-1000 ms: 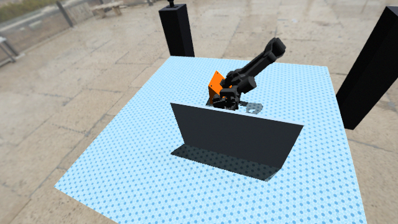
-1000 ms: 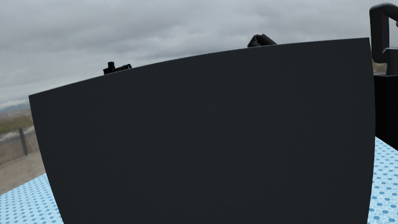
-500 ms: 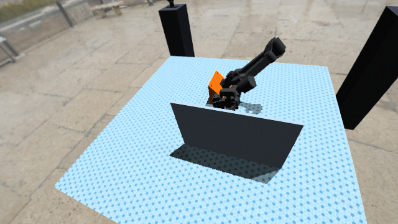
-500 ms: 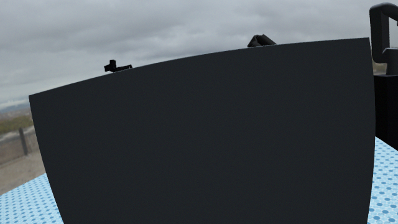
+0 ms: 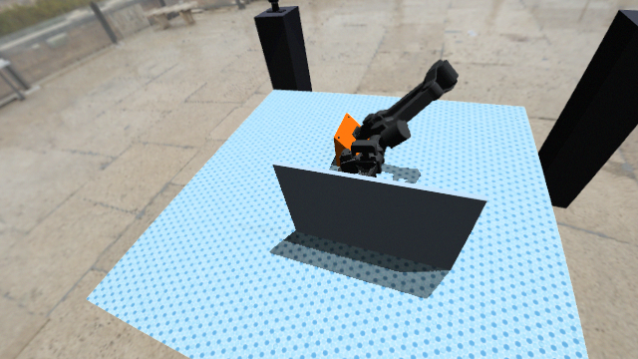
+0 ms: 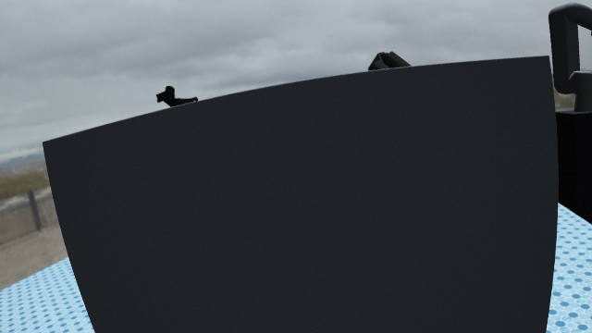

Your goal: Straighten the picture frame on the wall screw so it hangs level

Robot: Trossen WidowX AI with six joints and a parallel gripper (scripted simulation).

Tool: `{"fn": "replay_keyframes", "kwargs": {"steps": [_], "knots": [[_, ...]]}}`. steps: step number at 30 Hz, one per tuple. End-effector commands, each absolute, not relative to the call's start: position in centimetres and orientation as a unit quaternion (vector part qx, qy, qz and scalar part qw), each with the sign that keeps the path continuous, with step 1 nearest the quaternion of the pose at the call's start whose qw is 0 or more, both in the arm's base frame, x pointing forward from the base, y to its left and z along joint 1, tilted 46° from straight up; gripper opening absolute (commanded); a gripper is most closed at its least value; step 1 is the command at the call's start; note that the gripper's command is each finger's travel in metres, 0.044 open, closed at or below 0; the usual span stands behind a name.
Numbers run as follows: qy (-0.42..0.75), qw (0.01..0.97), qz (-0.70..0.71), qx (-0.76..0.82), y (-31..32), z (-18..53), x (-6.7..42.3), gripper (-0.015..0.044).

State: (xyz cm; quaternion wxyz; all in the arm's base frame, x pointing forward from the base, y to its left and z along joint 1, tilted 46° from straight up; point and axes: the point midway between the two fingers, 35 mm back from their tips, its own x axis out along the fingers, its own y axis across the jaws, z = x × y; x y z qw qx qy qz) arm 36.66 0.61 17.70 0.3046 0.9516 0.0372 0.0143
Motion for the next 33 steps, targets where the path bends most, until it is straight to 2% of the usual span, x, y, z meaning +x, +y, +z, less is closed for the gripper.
{"fn": "replay_keyframes", "kwargs": {"steps": [1,33], "knots": [[0.033,0.303,0.018,0.952,0.39,18.02,36.72,0.0],[0.033,0.303,0.018,0.952,0.57,18.16,36.71,0.0]]}}
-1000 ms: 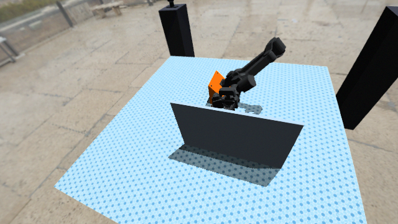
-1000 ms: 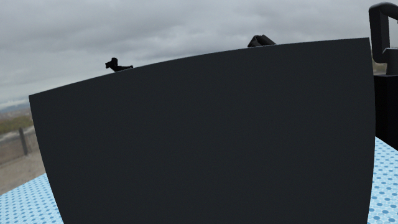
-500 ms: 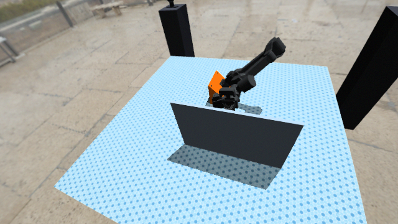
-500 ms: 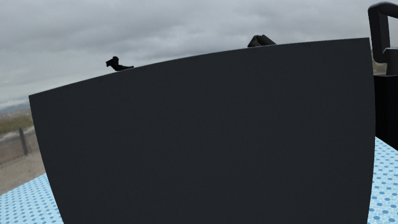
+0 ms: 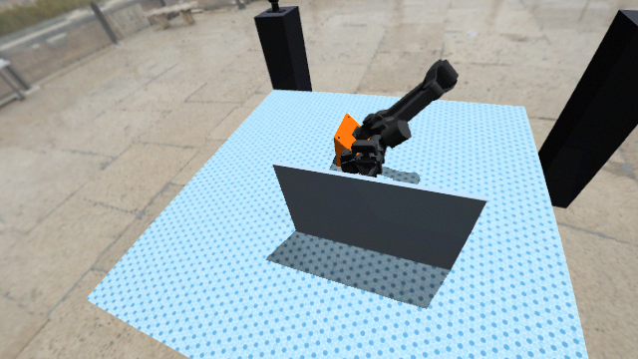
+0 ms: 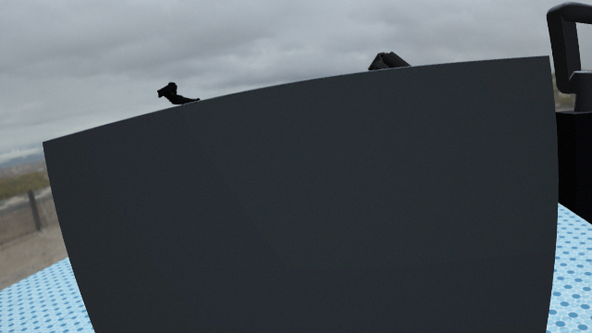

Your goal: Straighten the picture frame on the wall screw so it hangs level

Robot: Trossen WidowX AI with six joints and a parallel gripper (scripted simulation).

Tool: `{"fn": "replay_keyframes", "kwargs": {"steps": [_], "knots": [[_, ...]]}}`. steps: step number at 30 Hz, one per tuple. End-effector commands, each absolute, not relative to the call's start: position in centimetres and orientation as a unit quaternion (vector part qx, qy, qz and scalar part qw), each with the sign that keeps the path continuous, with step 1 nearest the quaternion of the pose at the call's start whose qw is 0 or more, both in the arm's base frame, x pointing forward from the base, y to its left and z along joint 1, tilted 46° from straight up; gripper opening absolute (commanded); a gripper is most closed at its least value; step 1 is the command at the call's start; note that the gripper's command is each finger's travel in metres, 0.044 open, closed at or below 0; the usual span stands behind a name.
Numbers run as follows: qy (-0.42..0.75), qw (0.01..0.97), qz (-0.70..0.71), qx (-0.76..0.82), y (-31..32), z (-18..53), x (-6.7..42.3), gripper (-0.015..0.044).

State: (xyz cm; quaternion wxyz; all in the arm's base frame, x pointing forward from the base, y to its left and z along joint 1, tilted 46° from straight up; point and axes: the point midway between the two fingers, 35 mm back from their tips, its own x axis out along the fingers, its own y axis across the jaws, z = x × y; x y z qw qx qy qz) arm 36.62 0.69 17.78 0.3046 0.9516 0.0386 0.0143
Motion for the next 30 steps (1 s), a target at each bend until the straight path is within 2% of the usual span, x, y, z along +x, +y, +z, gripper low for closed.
{"fn": "replay_keyframes", "kwargs": {"steps": [1,30], "knots": [[0.033,0.303,0.018,0.952,0.56,18.17,36.71,0.0],[0.033,0.303,0.018,0.952,0.92,18.58,36.68,0.0]]}}
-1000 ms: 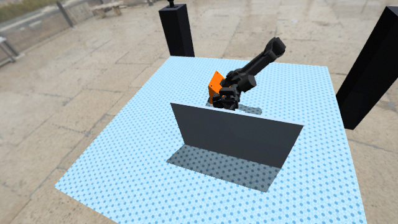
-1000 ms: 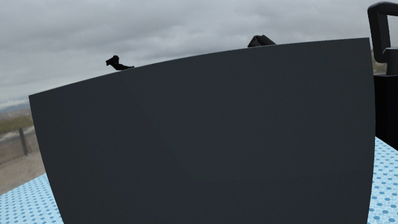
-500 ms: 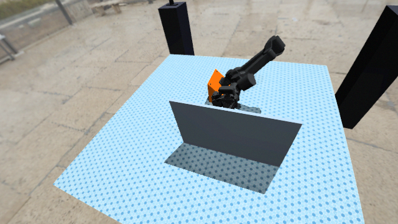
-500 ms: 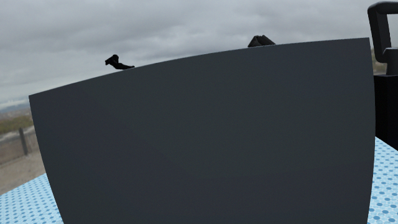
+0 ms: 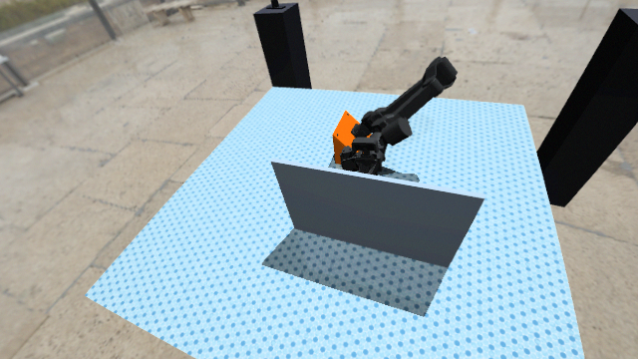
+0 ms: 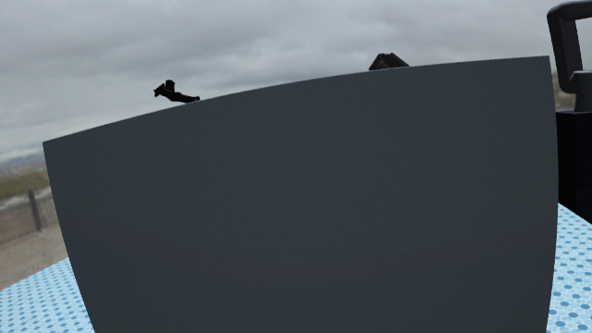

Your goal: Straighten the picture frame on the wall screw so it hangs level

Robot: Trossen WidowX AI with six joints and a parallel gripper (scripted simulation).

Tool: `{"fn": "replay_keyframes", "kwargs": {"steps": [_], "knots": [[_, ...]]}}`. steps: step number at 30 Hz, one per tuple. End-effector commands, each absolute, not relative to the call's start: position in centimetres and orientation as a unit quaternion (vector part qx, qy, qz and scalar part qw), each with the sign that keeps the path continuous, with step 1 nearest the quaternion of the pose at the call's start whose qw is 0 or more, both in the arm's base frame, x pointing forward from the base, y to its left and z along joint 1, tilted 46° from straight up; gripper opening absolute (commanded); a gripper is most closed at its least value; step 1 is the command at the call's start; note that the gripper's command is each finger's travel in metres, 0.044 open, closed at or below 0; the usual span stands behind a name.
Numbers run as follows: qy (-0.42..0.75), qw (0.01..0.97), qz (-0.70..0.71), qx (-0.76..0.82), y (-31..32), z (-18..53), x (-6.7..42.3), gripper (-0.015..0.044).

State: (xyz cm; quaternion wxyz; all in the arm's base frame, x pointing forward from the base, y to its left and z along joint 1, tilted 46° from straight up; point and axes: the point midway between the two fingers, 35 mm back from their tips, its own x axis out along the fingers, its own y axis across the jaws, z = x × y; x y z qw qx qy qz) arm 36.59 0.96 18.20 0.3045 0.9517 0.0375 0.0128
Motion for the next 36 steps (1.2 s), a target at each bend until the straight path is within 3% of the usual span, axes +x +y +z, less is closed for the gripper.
{"fn": "replay_keyframes", "kwargs": {"steps": [1,36], "knots": [[0.033,0.303,0.018,0.952,0.93,18.57,36.68,0.0],[0.033,0.303,0.018,0.952,1.35,18.29,36.65,0.0]]}}
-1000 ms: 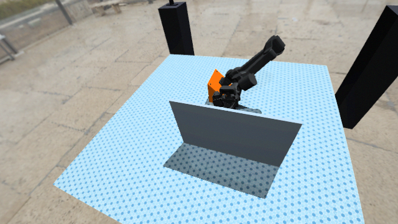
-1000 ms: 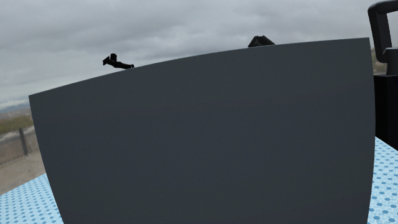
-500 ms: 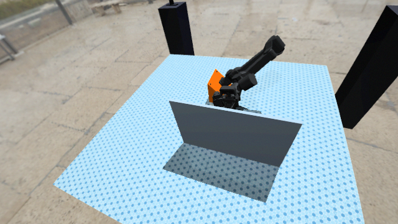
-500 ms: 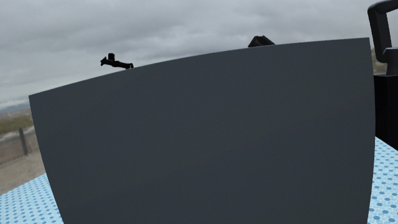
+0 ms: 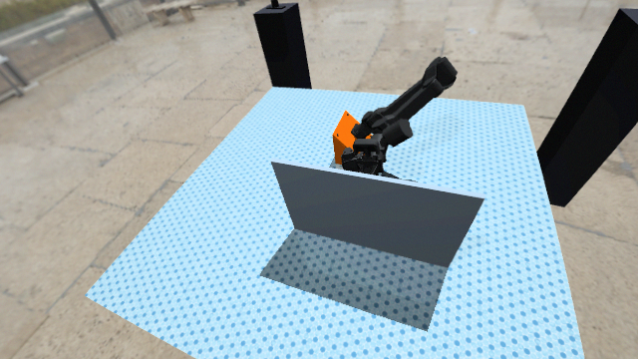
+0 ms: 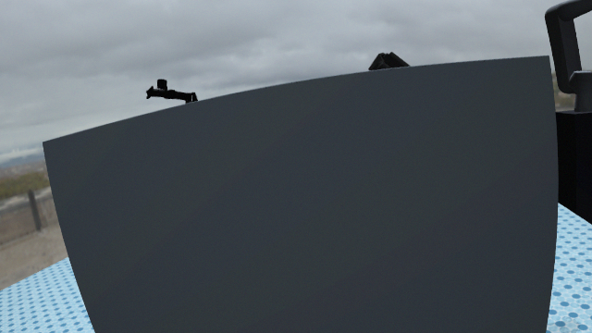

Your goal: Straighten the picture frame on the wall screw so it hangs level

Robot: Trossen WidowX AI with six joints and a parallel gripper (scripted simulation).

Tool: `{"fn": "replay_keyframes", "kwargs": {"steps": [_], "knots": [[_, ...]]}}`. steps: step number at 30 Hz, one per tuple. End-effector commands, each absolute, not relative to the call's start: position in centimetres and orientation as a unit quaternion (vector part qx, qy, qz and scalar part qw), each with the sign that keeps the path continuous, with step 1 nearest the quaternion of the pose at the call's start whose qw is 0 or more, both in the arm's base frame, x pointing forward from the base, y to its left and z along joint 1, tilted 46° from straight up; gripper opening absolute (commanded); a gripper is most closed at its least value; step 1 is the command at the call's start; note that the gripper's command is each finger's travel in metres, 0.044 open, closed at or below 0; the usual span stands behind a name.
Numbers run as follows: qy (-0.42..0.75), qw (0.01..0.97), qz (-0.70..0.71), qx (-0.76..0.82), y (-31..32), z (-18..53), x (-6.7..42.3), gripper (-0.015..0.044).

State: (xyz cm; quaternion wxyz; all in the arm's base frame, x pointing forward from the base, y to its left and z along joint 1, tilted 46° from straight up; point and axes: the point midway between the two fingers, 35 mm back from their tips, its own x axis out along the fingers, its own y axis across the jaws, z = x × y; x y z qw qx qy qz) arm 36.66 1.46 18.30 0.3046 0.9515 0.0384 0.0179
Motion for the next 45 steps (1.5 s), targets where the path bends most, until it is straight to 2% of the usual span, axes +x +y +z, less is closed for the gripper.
{"fn": "replay_keyframes", "kwargs": {"steps": [1,27,45], "knots": [[0.033,0.303,0.018,0.952,1.38,18.27,36.65,0.0],[0.035,0.307,0.018,0.951,1.6,18.13,36.65,0.0],[0.034,0.371,0.02,0.928,1.52,18.23,36.65,0.0]]}}
